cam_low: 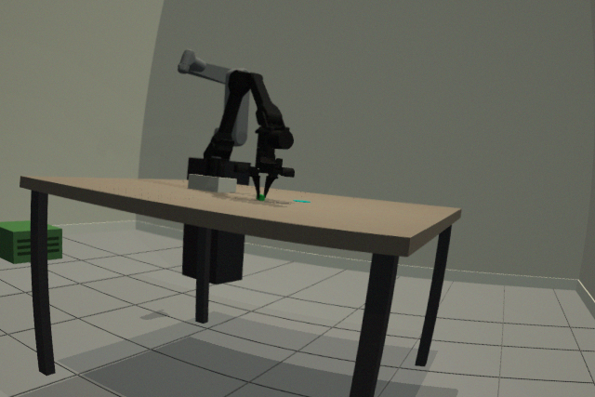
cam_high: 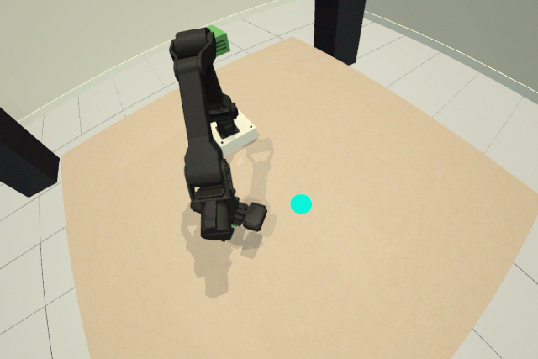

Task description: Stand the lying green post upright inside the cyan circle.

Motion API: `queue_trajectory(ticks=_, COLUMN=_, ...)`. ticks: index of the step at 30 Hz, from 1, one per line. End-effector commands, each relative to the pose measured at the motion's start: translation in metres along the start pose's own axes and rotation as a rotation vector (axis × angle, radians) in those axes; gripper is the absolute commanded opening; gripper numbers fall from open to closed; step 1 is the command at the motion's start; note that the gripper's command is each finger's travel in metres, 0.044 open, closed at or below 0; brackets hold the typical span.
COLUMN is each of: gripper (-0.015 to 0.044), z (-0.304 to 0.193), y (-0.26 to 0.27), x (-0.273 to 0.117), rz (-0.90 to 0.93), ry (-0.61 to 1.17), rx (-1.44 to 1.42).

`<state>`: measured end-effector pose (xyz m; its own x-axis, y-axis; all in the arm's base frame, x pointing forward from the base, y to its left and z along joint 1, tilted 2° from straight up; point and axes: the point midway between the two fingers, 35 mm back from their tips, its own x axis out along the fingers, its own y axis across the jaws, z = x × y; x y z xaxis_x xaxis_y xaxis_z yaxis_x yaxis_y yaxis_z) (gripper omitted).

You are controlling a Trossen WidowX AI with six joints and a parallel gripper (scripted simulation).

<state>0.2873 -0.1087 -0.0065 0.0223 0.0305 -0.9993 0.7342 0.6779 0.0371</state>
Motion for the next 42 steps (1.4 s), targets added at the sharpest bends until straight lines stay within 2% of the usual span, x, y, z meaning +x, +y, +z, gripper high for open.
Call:
queue_trajectory(ticks=1, gripper=0.0022, z=0.002, y=0.000, x=-0.006, rz=-0.004, ry=-0.003, rx=0.004)
queue_trajectory(ticks=35, gripper=0.0022, z=0.001, y=0.000, x=-0.113, rz=-0.004, ry=-0.004, rx=0.004)
queue_trajectory(ticks=42, gripper=0.0022, z=-0.001, y=0.004, x=-0.118, rz=-0.004, ry=-0.004, rx=-0.038)
